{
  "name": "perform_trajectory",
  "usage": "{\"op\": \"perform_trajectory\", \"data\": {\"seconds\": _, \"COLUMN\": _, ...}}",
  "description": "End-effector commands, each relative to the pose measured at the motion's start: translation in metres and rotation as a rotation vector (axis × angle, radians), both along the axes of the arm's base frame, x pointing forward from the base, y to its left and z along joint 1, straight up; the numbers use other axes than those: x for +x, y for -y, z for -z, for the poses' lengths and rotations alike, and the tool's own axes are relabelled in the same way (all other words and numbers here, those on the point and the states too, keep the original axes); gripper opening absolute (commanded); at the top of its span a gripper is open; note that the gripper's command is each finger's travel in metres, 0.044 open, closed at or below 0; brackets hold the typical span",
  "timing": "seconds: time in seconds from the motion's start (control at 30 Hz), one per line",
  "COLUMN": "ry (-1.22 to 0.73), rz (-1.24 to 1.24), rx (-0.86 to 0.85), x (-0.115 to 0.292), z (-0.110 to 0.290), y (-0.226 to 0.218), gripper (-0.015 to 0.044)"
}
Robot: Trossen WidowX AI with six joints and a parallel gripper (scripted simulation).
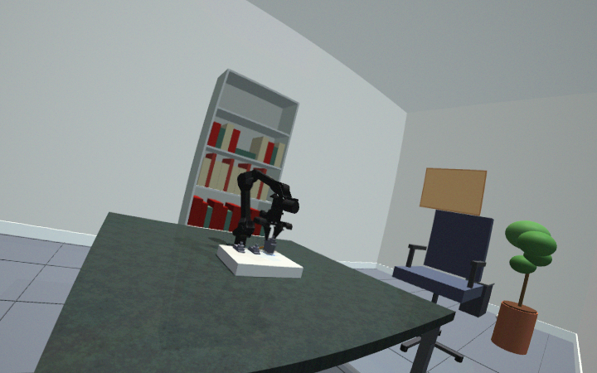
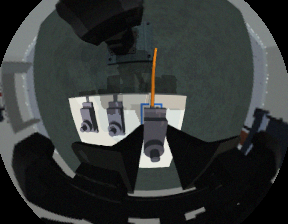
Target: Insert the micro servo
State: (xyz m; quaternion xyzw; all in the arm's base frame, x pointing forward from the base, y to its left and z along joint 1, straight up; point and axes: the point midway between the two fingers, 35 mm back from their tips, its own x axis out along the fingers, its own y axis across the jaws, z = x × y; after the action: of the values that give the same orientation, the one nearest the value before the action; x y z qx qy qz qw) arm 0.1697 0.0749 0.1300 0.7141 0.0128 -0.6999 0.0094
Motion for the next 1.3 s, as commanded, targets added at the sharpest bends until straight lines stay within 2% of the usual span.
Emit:
{"op": "perform_trajectory", "data": {"seconds": 0.0, "ry": -0.001, "rz": -0.004, "rx": 0.002, "x": 0.0, "z": 0.002, "y": 0.0, "gripper": 0.0}}
{"op": "perform_trajectory", "data": {"seconds": 1.27, "ry": -0.001, "rz": -0.004, "rx": 0.002, "x": 0.001, "z": 0.033, "y": -0.001, "gripper": 0.0}}
